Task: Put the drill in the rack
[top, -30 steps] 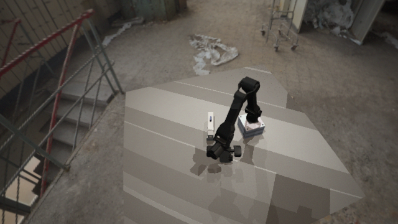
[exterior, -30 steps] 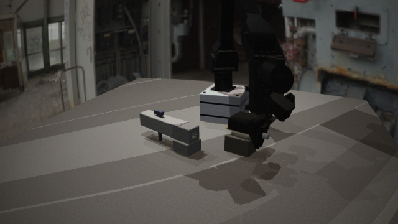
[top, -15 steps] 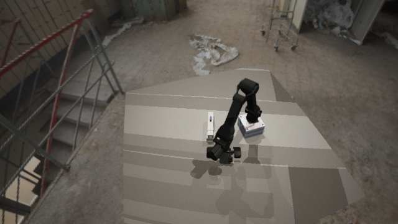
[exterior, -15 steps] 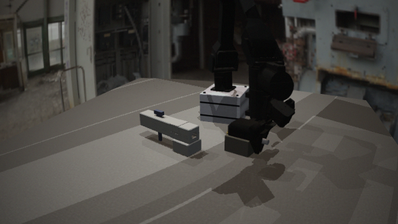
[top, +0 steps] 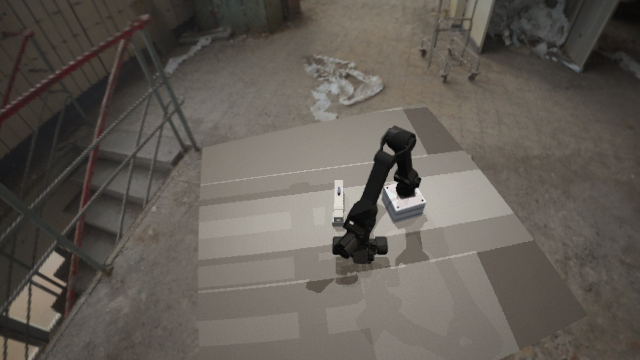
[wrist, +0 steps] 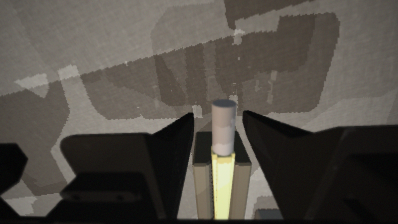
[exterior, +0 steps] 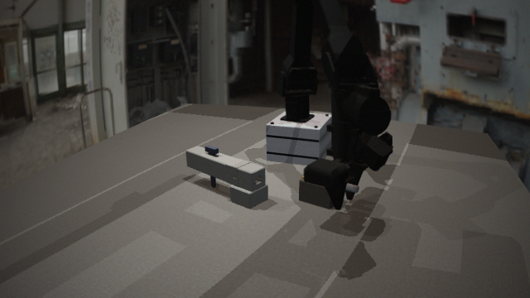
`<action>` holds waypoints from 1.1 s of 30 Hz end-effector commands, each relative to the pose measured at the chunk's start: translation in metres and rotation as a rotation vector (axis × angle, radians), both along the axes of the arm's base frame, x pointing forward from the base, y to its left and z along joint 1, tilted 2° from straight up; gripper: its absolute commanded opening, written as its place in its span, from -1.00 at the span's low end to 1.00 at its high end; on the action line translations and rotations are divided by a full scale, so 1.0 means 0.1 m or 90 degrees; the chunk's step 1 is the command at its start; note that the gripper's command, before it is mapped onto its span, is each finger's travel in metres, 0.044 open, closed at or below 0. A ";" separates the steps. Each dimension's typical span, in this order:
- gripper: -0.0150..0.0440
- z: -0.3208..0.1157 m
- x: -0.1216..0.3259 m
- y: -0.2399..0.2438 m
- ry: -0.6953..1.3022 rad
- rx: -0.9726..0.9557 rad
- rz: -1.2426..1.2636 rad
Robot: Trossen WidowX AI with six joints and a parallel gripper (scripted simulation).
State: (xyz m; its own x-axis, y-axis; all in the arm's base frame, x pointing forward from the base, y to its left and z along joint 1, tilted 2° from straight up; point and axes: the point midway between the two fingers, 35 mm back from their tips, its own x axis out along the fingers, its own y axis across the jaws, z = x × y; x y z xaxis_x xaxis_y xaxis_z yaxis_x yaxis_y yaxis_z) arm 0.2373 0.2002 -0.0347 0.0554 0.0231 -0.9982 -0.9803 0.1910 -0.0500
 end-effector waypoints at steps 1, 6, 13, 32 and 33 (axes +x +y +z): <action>0.49 0.00 0.00 0.00 0.001 -0.001 0.000; 0.93 0.00 0.00 0.00 0.001 -0.001 0.000; 1.00 0.33 -0.05 -0.03 0.003 -0.008 -0.003; 1.00 1.07 -0.17 0.83 -0.063 0.113 0.190; 1.00 1.14 -0.21 0.96 -0.073 0.132 0.220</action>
State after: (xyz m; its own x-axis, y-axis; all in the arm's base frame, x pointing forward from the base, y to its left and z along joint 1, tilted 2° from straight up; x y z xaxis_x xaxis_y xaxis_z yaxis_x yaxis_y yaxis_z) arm 0.2246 0.2641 0.0616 0.1046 0.1720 -0.9795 -0.9934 -0.0291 -0.1111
